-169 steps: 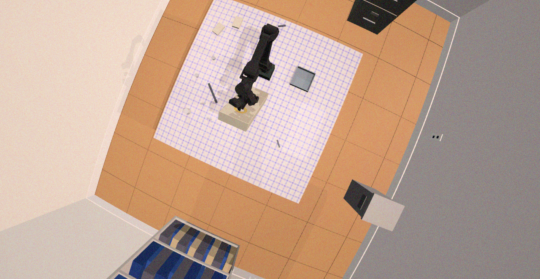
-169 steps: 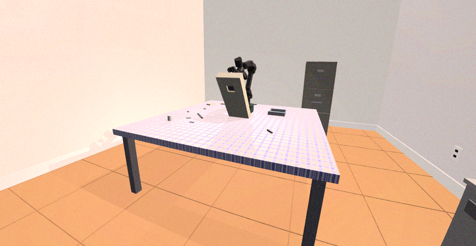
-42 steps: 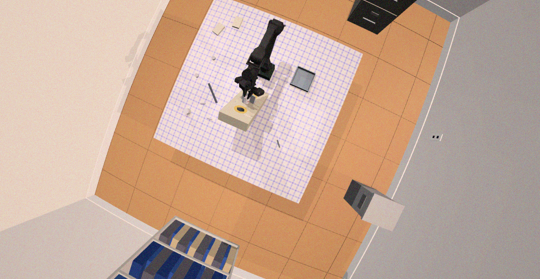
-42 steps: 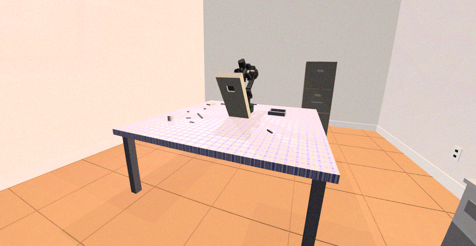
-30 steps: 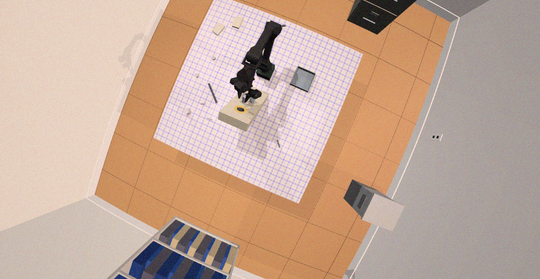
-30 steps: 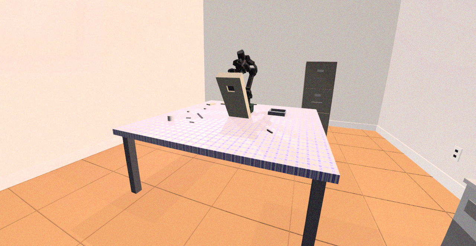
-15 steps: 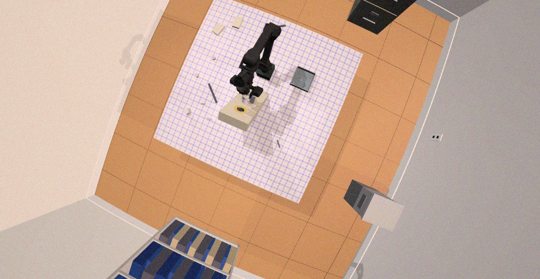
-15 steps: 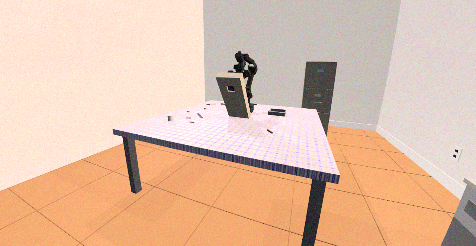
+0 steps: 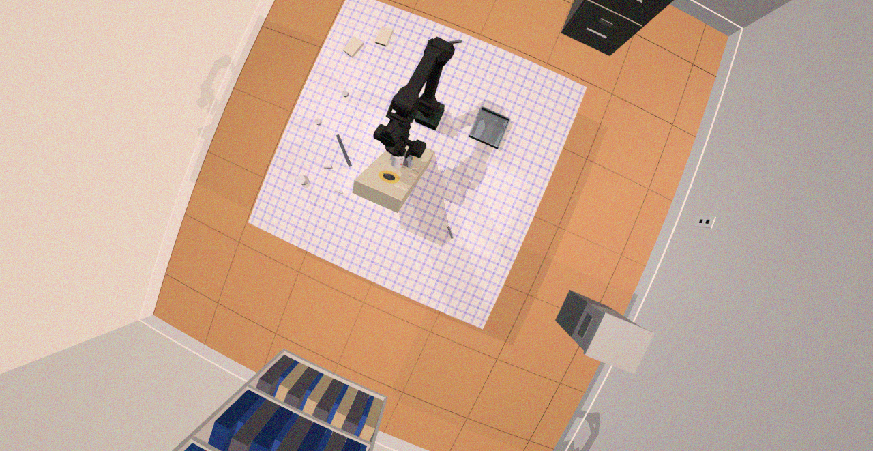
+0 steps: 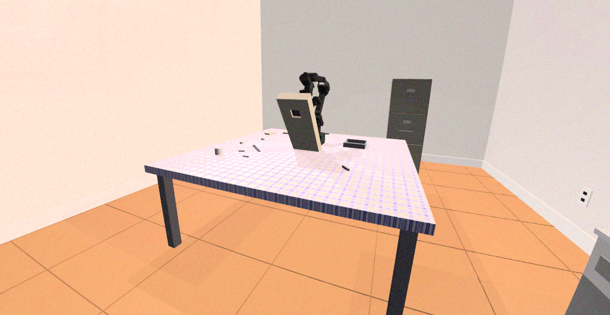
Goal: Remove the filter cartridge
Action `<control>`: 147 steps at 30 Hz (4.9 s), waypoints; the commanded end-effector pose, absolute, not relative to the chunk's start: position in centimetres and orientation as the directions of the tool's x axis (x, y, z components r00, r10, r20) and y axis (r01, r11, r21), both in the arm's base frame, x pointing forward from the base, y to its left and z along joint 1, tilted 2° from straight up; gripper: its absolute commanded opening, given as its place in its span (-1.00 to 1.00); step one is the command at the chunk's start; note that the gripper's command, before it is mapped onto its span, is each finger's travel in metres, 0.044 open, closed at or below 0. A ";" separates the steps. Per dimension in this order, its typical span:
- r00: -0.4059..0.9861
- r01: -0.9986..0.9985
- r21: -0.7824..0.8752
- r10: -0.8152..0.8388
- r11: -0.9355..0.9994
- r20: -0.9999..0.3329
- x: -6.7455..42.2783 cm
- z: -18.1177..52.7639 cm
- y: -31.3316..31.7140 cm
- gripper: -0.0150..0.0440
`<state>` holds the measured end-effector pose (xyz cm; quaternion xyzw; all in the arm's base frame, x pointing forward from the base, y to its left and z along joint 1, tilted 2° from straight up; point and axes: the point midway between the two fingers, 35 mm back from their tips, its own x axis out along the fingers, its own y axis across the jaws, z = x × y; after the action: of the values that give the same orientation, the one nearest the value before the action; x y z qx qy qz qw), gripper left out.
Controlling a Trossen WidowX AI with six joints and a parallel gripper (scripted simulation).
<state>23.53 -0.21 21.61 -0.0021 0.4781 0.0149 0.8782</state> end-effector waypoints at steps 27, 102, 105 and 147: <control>0.542 -0.037 0.011 0.029 0.999 -0.840 25.2 18.8 0.0 0.21; 0.520 -0.157 0.011 0.092 0.988 -0.849 22.0 27.3 9.3 -0.49; 0.512 -0.232 0.008 0.129 0.973 -0.849 21.6 26.9 10.7 -0.49; 0.212 -0.933 -0.025 0.491 0.359 -0.845 9.5 22.4 24.2 -0.49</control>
<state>9.75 23.93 22.38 -0.2796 0.3972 0.4835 0.7282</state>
